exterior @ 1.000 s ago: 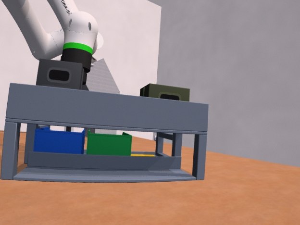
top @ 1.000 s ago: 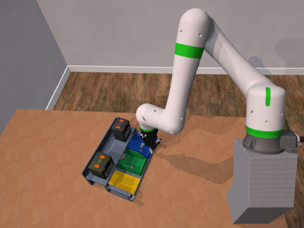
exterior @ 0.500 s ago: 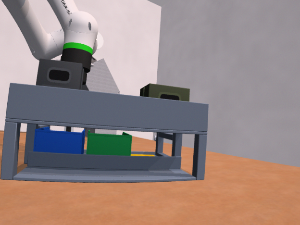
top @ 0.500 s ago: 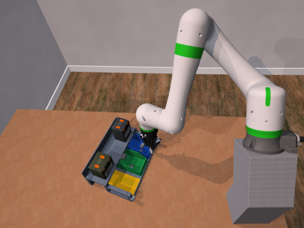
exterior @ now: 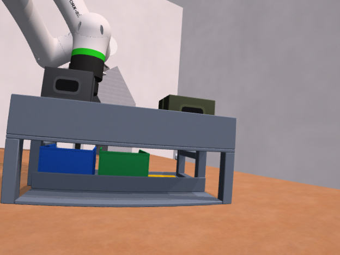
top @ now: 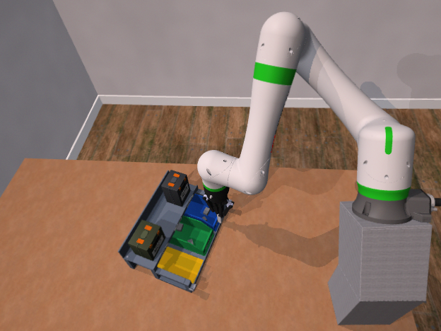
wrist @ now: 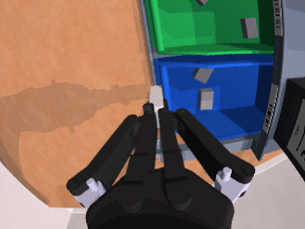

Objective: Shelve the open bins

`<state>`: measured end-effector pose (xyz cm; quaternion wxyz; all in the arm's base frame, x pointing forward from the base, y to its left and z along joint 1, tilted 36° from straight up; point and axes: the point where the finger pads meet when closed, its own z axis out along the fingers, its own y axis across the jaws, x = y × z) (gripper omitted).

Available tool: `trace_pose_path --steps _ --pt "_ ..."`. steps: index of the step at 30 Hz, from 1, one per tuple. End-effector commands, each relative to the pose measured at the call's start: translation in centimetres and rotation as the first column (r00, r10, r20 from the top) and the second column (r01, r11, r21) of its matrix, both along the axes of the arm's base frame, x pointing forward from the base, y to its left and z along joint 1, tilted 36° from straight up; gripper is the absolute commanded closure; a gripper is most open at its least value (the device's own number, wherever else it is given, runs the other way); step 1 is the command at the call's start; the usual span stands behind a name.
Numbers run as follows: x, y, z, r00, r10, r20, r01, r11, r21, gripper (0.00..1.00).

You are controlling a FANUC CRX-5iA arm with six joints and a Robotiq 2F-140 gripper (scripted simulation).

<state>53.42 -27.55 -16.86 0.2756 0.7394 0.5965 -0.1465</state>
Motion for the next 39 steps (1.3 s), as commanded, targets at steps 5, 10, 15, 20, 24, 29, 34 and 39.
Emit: trace_pose_path --steps 5,10,15,20,24,29,34,39 --pt "-0.4 0.3 0.2 1.0 0.0 0.0 0.0 1.0 0.0 1.0" --pt "-1.0 0.7 0.6 1.0 0.0 0.0 0.0 1.0 0.0 1.0" --pt "-1.4 1.0 0.8 1.0 0.0 0.0 0.0 1.0 0.0 1.0" --pt "-1.9 1.3 1.0 1.0 0.0 0.0 0.0 1.0 0.0 1.0" --pt "-2.1 1.4 1.1 1.0 0.0 0.0 0.0 1.0 0.0 1.0" --pt "-2.1 1.4 1.1 1.0 0.0 0.0 0.0 1.0 0.0 1.0" --pt "-2.1 1.6 1.3 1.0 0.0 0.0 0.0 1.0 0.0 1.0" --pt "-2.2 2.1 2.1 1.0 0.0 0.0 0.0 1.0 0.0 1.0"
